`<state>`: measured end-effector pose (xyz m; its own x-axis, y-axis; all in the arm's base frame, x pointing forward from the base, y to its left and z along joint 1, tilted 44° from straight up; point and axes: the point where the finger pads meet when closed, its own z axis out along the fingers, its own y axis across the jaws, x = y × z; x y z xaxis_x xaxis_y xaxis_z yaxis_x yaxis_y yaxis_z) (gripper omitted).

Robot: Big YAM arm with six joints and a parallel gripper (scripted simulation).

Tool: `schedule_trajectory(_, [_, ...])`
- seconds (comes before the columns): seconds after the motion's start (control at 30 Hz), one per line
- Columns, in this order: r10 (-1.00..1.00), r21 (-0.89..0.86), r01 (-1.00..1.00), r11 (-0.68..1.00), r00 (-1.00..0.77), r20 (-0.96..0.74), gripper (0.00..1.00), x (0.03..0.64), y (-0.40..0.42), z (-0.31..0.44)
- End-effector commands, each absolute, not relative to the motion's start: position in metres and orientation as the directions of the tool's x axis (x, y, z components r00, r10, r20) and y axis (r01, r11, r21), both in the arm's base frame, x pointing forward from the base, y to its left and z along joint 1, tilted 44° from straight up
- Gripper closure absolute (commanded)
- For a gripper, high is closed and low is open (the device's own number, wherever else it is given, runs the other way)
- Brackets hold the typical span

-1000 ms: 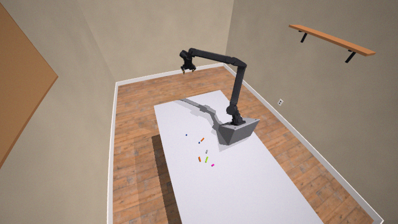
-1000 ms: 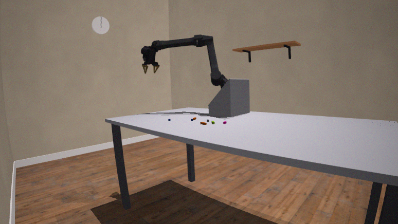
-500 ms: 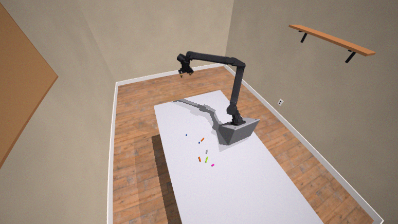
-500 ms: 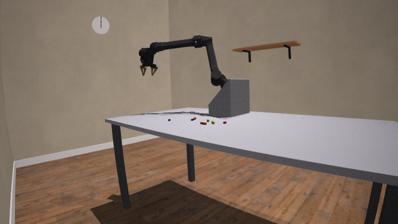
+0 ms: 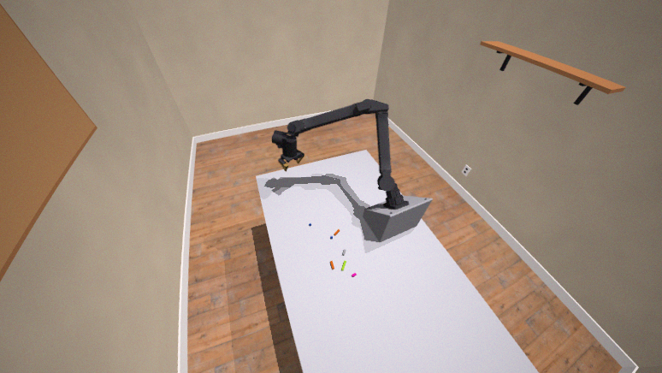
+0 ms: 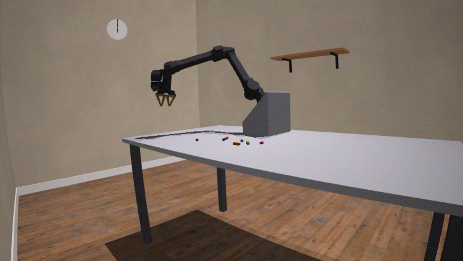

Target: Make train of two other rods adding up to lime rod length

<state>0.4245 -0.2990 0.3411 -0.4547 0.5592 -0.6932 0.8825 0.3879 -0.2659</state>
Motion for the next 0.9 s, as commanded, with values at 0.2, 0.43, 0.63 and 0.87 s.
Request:
schedule_trajectory(0.2, [0.489, -0.356, 0.743, 0.567, -0.651, -0.581, 0.0, 0.504, -0.189, 0.196])
schedule_trajectory(0.43, [0.504, -0.309, 0.786, 0.535, -0.591, -0.63, 0.0, 0.505, -0.209, 0.232])
schedule_trajectory(0.63, [0.461, -0.386, 0.691, 0.611, -0.707, -0.537, 0.0, 0.509, -0.157, 0.154])
schedule_trajectory(0.87, [0.386, -0.453, 0.579, 0.678, -0.804, -0.451, 0.0, 0.501, -0.105, 0.086])
